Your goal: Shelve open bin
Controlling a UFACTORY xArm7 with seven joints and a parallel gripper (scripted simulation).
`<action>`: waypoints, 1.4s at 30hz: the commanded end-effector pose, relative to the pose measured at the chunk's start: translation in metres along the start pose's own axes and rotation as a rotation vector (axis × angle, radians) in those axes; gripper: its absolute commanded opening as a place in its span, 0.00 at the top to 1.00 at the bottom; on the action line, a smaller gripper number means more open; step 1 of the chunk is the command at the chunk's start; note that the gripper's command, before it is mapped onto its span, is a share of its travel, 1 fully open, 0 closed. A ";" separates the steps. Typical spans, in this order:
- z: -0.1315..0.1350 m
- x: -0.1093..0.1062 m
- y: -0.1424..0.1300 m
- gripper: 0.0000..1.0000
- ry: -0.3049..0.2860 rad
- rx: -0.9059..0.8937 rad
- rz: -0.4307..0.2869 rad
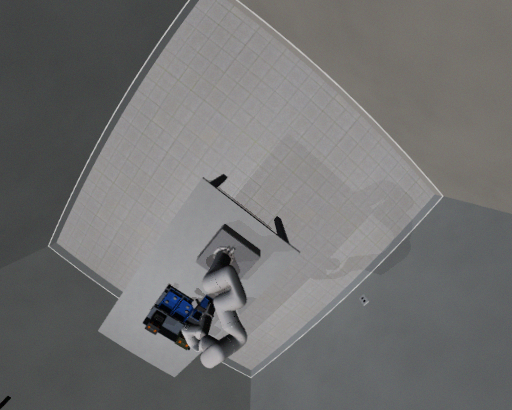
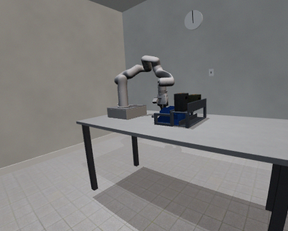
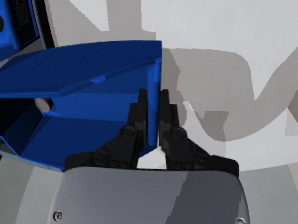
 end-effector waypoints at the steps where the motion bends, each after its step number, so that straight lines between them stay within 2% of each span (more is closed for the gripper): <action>1: -0.007 -0.001 -0.001 1.00 0.003 0.000 -0.001; 42: -0.030 -0.001 -0.004 1.00 0.003 0.000 -0.001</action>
Point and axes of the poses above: the point where the finger pads meet when closed, its own x axis out along the fingers, its own z axis across the jaws, y = z × x, the point moved 5 cm from there along -x, back along the fingers, and after that the axes turned 8 degrees about x, right-handed, at the moved point
